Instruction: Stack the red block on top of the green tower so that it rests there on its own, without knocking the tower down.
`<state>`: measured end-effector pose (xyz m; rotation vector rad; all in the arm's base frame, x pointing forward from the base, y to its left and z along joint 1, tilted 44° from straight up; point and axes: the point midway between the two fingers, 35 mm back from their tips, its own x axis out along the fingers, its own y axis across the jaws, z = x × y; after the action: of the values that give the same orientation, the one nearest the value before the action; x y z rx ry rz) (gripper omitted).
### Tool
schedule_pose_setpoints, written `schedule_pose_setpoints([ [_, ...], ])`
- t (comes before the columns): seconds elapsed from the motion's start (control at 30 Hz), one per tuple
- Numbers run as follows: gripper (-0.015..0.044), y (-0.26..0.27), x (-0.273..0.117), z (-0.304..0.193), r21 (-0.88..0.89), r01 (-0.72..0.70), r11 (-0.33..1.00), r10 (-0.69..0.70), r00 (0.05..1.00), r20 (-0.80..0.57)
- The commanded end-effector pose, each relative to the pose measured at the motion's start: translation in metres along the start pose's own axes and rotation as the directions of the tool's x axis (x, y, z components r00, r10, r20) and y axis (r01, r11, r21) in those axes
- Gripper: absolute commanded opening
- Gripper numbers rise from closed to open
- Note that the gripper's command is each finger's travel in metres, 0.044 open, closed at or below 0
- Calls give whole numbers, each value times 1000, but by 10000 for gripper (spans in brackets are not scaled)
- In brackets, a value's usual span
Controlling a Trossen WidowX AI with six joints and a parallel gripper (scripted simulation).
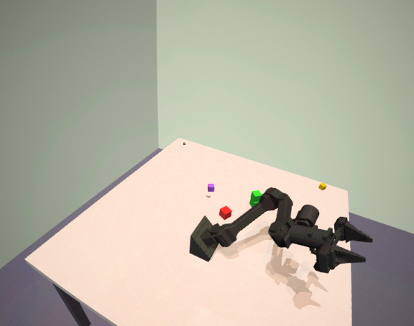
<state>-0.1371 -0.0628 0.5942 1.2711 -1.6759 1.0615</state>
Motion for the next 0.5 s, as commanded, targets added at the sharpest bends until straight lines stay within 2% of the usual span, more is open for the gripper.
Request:
schedule_pose_setpoints([
  [0.0,426,0,0,0,4,-1,1000,1,1000,0],
  [0.1,440,3,2,5,63,-11,998,11,1000,5],
  [0.23,440,12,6,19,234,-46,971,41,999,24],
  [0.47,440,23,14,53,525,-123,842,92,992,85],
])
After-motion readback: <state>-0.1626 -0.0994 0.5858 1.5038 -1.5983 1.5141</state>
